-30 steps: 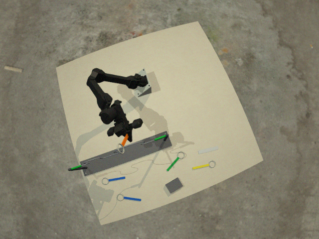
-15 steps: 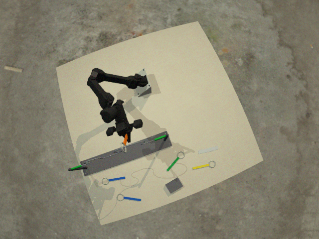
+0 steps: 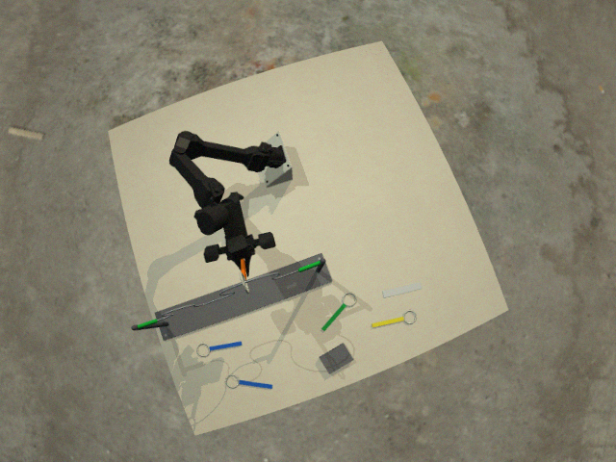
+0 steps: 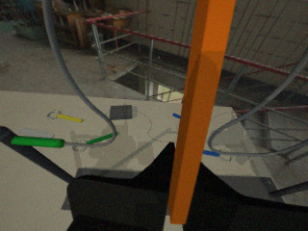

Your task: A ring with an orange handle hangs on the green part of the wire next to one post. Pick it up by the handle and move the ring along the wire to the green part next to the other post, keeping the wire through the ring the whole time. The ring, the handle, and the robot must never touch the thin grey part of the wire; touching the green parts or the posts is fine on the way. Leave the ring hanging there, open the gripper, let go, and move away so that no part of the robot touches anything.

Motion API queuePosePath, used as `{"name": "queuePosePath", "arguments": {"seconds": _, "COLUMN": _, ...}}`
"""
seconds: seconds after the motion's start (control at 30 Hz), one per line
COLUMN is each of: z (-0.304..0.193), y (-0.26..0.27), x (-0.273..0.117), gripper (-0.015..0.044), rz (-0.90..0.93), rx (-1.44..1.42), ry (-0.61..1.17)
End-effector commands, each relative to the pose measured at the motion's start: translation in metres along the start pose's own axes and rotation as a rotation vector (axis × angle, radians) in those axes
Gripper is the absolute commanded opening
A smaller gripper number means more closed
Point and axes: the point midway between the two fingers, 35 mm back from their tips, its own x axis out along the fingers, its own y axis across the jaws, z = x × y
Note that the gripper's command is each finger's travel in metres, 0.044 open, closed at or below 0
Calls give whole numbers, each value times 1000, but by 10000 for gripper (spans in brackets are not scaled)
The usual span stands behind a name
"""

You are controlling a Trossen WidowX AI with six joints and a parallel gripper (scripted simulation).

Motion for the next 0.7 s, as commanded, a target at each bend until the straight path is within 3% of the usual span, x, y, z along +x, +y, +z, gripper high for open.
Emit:
{"name": "queuePosePath", "arguments": {"seconds": 0.0, "z": 0, "y": -1, "x": 0, "gripper": -150, "rz": -24, "rx": -49, "ry": -7}}
{"name": "queuePosePath", "arguments": {"seconds": 0.67, "z": 1, "y": -10, "x": 0, "gripper": -150, "rz": -143, "rx": -267, "ry": -36}}
